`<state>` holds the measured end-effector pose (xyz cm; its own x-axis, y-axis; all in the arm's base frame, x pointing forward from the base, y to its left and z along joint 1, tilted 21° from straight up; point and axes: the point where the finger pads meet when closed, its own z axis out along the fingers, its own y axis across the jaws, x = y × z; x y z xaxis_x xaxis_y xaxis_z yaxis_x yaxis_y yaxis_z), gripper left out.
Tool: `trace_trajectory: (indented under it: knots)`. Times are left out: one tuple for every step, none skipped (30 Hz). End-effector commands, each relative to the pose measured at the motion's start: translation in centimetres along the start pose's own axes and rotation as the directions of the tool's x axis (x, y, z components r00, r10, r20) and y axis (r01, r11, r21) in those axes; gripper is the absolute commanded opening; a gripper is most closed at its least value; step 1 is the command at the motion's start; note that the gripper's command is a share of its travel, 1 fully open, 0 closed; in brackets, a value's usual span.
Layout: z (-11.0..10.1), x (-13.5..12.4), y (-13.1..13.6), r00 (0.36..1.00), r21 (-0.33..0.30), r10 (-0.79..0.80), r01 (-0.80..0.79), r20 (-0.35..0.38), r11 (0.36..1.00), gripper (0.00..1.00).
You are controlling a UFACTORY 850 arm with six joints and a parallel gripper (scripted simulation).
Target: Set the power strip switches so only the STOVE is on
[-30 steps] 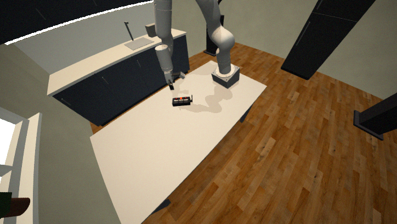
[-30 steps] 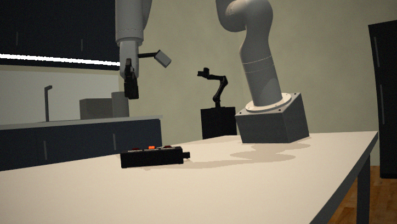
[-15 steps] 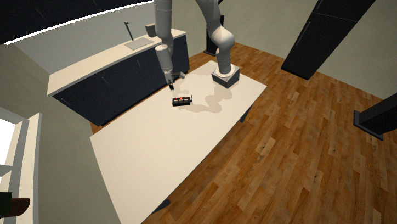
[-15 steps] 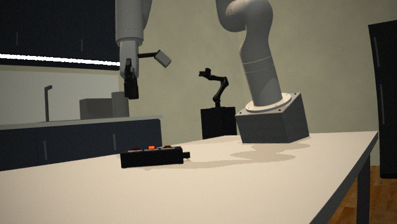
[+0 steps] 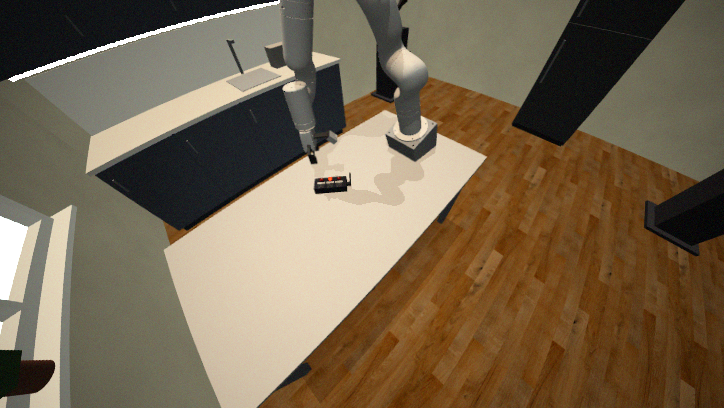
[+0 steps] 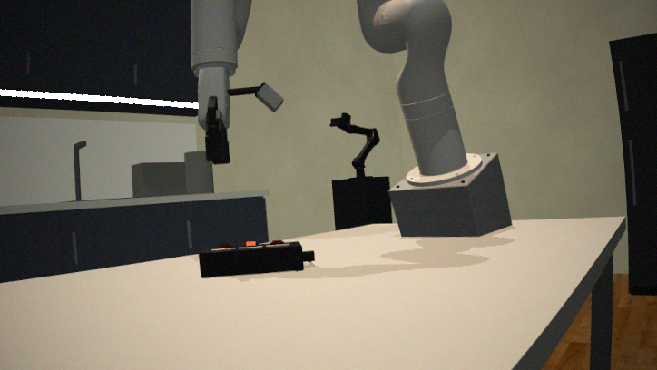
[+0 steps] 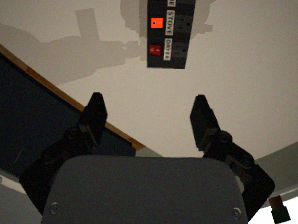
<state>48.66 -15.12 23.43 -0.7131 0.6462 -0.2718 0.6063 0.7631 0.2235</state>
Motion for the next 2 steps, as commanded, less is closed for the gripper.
trace_trajectory:
  knots:
    - [-0.05,-0.07,0.03,1.0,-0.001,0.0,0.0,0.001,1.0,1.0]
    - [-0.05,-0.07,0.03,1.0,-0.001,0.0,0.0,0.001,1.0,1.0]
